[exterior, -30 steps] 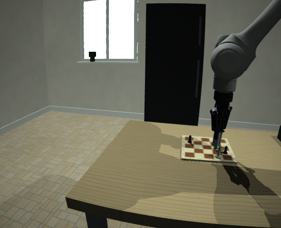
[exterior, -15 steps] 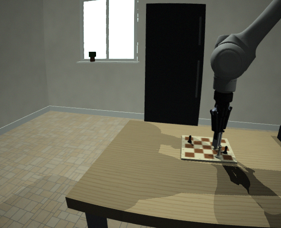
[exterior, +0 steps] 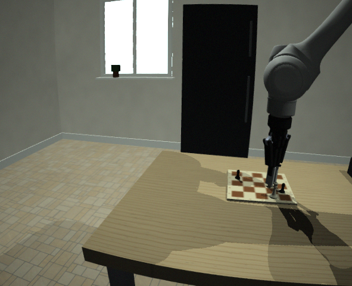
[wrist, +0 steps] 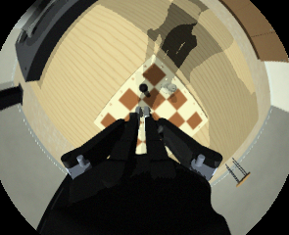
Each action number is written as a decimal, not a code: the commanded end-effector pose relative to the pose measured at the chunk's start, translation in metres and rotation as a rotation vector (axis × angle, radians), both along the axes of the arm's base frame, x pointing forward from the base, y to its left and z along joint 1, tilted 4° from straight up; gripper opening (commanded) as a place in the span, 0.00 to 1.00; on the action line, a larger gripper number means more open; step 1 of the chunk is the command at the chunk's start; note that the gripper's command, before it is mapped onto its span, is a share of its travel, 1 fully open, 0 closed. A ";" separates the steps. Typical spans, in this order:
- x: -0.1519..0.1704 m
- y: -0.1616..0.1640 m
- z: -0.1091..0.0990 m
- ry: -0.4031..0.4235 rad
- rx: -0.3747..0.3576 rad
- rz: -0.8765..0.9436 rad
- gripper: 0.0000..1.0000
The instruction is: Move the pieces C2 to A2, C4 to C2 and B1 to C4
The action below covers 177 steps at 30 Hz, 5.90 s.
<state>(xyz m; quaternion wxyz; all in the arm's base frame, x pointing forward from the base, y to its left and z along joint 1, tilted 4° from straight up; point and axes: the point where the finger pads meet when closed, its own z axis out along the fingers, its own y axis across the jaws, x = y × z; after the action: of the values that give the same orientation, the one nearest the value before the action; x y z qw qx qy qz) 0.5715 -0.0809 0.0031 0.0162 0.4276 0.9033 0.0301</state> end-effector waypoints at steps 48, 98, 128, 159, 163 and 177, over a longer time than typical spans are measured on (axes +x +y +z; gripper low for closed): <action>0.000 0.000 0.000 0.000 0.000 0.000 0.16; -0.005 -0.004 0.090 0.000 0.000 0.000 1.00; -0.009 0.002 0.089 0.012 0.017 -0.299 1.00; -0.035 0.037 0.084 0.088 0.156 -1.789 1.00; -0.035 0.037 0.084 0.093 0.148 -1.978 0.20; -0.035 0.037 0.084 0.087 0.119 -2.133 0.20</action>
<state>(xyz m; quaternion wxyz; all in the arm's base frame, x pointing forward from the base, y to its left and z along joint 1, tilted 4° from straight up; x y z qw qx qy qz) 0.5367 -0.0440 0.0871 -0.0206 0.9975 0.0607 0.0307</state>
